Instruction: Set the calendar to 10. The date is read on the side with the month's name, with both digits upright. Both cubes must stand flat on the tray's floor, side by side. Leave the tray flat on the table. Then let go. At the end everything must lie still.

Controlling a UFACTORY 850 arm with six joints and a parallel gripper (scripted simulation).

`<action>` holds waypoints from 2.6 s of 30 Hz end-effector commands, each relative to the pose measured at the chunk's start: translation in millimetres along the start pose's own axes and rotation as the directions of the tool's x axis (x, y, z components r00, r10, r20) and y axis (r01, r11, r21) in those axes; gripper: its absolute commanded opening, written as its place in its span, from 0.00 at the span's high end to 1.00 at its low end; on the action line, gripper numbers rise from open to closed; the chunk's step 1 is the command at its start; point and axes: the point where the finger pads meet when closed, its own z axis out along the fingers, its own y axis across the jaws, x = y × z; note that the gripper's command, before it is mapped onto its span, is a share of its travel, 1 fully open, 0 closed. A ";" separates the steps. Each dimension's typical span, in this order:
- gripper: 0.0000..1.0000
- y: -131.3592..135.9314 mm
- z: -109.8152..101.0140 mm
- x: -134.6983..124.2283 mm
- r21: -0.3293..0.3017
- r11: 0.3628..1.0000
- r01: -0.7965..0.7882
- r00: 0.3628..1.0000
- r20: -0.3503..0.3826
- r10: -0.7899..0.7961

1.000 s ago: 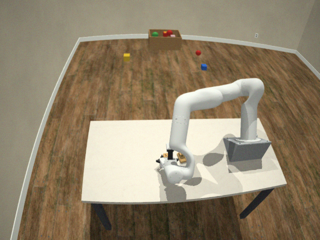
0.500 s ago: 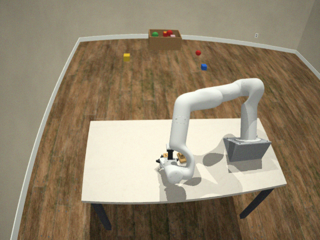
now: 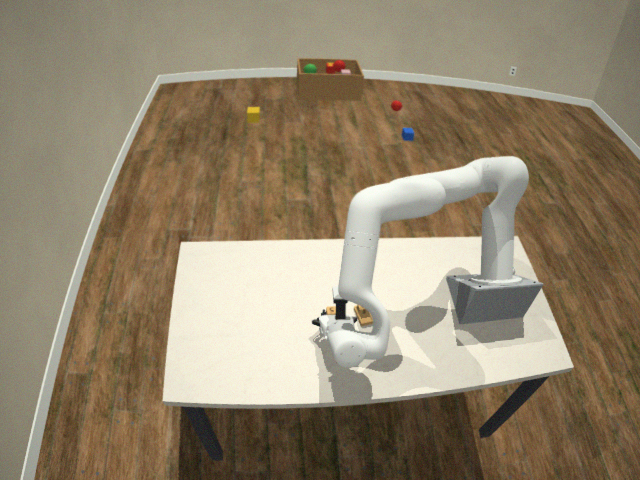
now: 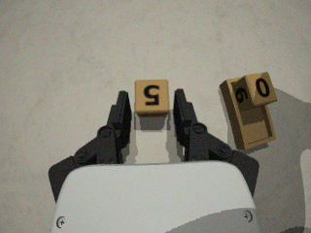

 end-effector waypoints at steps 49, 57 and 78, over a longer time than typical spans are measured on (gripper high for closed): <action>0.73 -0.7 -8.6 12.1 0.000 1.000 -0.002 1.000 0.000 0.002; 0.73 -0.6 -22.5 32.0 0.000 1.000 -0.002 1.000 0.000 0.002; 0.73 -0.6 -40.7 58.1 0.000 1.000 -0.002 1.000 0.000 0.002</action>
